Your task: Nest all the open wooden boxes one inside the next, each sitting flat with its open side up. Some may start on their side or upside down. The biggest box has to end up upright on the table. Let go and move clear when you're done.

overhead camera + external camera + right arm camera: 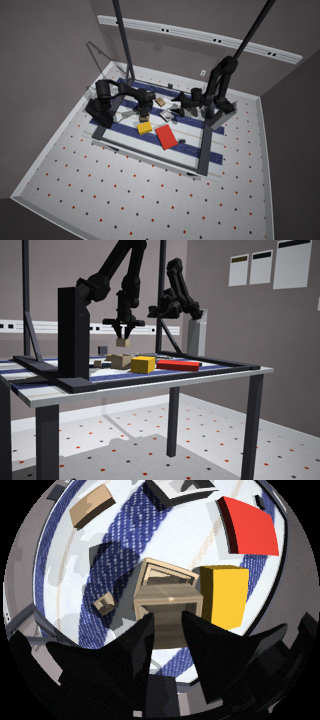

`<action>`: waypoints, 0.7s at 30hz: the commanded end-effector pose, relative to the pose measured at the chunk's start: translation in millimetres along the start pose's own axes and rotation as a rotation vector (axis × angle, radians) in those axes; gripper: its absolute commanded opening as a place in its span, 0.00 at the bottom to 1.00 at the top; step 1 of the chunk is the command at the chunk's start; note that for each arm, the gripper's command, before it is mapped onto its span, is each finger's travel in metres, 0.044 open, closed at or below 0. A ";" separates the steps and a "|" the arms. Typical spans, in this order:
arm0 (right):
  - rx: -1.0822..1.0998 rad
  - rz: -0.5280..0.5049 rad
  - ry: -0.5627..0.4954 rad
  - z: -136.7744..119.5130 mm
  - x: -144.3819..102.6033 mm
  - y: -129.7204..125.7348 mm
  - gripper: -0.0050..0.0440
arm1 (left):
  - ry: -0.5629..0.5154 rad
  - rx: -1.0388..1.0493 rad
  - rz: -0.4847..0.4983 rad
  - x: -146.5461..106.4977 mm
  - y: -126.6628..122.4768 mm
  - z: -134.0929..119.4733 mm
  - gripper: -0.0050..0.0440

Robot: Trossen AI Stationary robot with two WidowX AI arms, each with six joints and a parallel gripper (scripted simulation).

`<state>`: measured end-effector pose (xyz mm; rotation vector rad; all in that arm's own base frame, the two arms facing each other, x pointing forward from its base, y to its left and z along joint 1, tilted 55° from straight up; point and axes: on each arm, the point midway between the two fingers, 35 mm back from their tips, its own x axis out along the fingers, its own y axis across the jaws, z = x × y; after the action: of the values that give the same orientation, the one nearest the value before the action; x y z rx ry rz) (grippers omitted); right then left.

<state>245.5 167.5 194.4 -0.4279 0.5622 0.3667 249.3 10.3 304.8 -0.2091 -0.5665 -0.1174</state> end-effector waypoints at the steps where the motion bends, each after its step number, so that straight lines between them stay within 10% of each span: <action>1: -0.117 0.000 -0.020 5.1 -3.8 -2.1 0.48 | -0.026 0.003 -0.007 1.0 -1.8 8.6 0.92; 21: -0.747 -0.005 -0.018 4.7 -3.6 -2.0 0.48 | -0.026 0.003 -0.007 1.0 -1.8 8.6 0.92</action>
<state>245.5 167.4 194.4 -1.0618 0.4307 0.5517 249.3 10.3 304.8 -0.2091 -0.5665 -0.1174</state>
